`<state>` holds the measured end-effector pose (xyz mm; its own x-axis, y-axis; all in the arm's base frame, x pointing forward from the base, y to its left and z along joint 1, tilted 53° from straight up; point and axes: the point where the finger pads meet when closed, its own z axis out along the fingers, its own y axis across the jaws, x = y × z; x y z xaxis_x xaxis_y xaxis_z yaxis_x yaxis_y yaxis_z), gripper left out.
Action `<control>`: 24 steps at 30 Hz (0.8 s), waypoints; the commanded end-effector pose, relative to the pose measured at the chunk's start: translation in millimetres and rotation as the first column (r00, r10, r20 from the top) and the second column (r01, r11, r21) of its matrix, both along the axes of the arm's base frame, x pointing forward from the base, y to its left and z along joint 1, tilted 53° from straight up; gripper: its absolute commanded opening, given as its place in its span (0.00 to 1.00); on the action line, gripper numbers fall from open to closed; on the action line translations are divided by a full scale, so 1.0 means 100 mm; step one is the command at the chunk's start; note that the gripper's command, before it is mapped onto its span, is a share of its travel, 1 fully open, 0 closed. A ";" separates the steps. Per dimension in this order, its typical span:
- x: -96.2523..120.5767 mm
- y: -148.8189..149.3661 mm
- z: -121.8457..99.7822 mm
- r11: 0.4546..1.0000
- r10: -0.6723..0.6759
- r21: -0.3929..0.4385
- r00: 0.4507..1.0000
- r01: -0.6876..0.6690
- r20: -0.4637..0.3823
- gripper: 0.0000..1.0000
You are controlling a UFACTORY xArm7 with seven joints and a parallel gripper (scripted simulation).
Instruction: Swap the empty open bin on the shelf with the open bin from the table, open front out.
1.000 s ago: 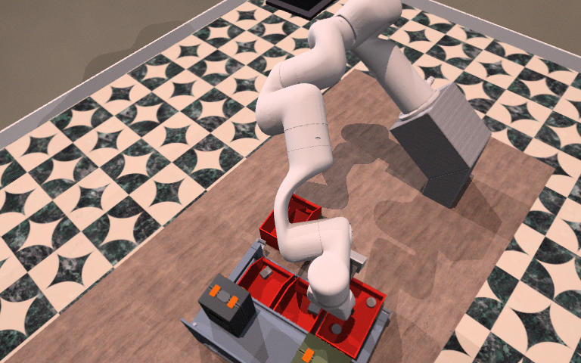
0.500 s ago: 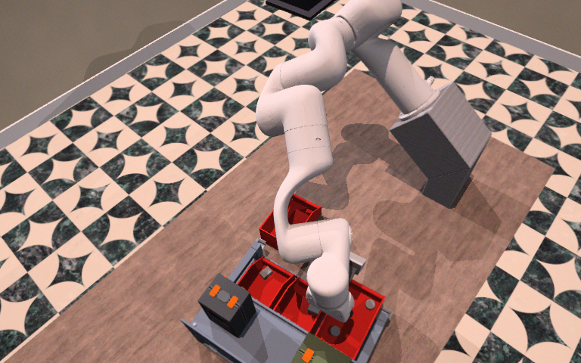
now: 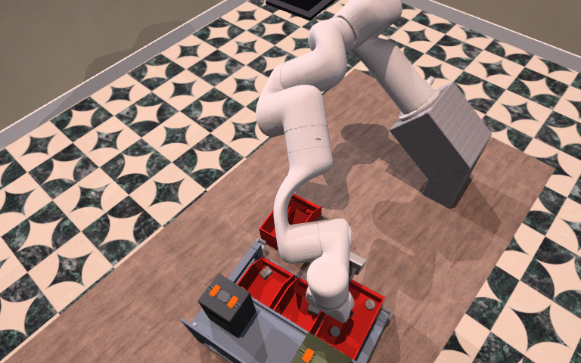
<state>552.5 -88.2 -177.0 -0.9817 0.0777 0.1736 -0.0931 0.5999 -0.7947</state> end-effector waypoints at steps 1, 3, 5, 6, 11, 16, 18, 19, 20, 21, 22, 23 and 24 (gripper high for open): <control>0.02 0.03 0.01 1.000 0.003 0.003 1.000 -0.003 0.003 0.00; 0.02 0.03 0.01 1.000 0.003 0.003 1.000 -0.003 0.003 0.00; 0.02 0.03 0.01 1.000 0.004 0.003 1.000 -0.004 0.004 0.00; 0.02 0.03 0.01 1.000 0.005 0.003 1.000 -0.005 0.005 0.00; 0.01 0.02 0.00 1.000 0.017 0.004 1.000 -0.017 0.014 0.00; 0.01 0.01 0.00 1.000 0.027 0.005 0.999 -0.027 0.021 0.00; 0.01 0.01 0.00 1.000 0.028 0.006 0.999 -0.028 0.022 0.00; 0.01 0.01 0.00 1.000 0.028 0.006 0.999 -0.028 0.022 0.00; 0.01 0.01 0.00 1.000 0.028 0.006 0.999 -0.028 0.022 0.00; 0.01 0.01 0.00 1.000 0.028 0.006 0.999 -0.028 0.022 0.00; 0.01 0.01 0.00 1.000 0.028 0.006 0.999 -0.028 0.022 0.00; 0.01 0.01 0.00 1.000 0.028 0.006 0.999 -0.028 0.022 0.00; 0.01 0.01 0.00 1.000 0.028 0.006 0.999 -0.028 0.022 0.00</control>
<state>551.5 -89.9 -178.1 -0.9864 0.0531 0.1556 -0.0931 0.5998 -0.7947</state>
